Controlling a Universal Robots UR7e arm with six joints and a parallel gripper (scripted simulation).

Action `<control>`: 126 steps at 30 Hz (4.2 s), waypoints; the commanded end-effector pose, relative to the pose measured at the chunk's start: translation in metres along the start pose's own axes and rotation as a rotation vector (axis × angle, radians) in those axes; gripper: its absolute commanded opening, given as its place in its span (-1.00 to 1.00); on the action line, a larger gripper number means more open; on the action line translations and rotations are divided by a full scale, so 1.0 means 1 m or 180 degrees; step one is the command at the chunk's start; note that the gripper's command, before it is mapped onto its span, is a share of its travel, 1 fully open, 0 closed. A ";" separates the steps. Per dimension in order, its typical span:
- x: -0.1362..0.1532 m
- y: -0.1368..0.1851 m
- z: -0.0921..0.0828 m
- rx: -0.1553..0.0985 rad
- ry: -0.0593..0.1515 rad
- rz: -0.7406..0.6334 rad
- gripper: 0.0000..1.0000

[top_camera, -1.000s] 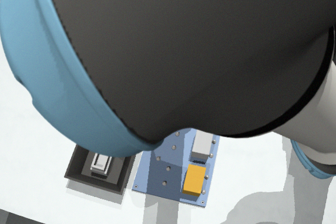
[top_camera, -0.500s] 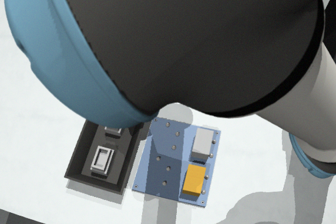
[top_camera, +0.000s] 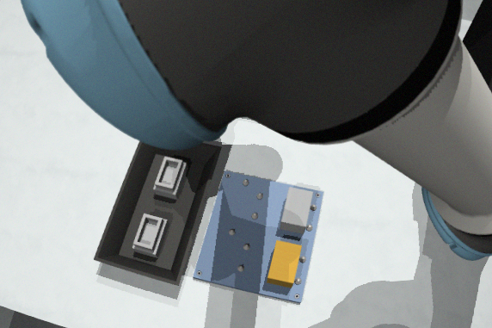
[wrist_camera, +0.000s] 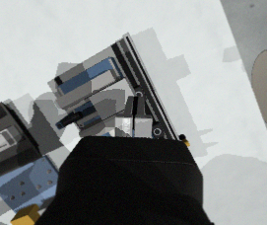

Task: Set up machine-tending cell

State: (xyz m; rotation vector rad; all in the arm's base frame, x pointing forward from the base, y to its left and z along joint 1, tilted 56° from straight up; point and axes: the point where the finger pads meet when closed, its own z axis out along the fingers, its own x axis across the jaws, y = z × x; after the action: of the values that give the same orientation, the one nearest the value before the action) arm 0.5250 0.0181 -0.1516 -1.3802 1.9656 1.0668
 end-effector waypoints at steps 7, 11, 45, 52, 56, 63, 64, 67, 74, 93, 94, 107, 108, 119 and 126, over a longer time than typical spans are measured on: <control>0.004 -0.009 -0.002 -0.0002 -0.0019 -0.0873 -1.00; 0.005 -0.011 -0.002 -0.0002 -0.0019 -0.1179 -1.00; 0.007 -0.013 -0.002 -0.0001 -0.0017 -0.1623 -1.00; 0.007 -0.013 -0.002 -0.0001 -0.0017 -0.1623 -1.00; 0.007 -0.013 -0.002 -0.0001 -0.0017 -0.1623 -1.00; 0.007 -0.013 -0.002 -0.0001 -0.0017 -0.1623 -1.00; 0.007 -0.013 -0.002 -0.0001 -0.0017 -0.1623 -1.00; 0.007 -0.013 -0.001 -0.0002 -0.0017 -0.1623 -1.00; 0.007 -0.013 0.002 -0.0007 -0.0020 -0.1622 -1.00; 0.006 -0.011 0.026 -0.0018 -0.0029 -0.1615 -1.00; 0.006 -0.011 0.027 -0.0018 -0.0029 -0.1615 -1.00; 0.006 -0.011 0.048 -0.0018 -0.0029 -0.1615 -1.00; 0.006 -0.011 0.049 -0.0018 -0.0029 -0.1615 -1.00; 0.006 -0.011 0.061 -0.0018 -0.0029 -0.1615 -1.00; 0.006 -0.011 0.063 -0.0017 -0.0028 -0.1616 -1.00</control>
State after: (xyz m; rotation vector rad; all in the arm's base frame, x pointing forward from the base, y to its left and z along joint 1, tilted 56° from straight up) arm 0.5324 0.0615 -0.1935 -1.7471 1.4794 0.8285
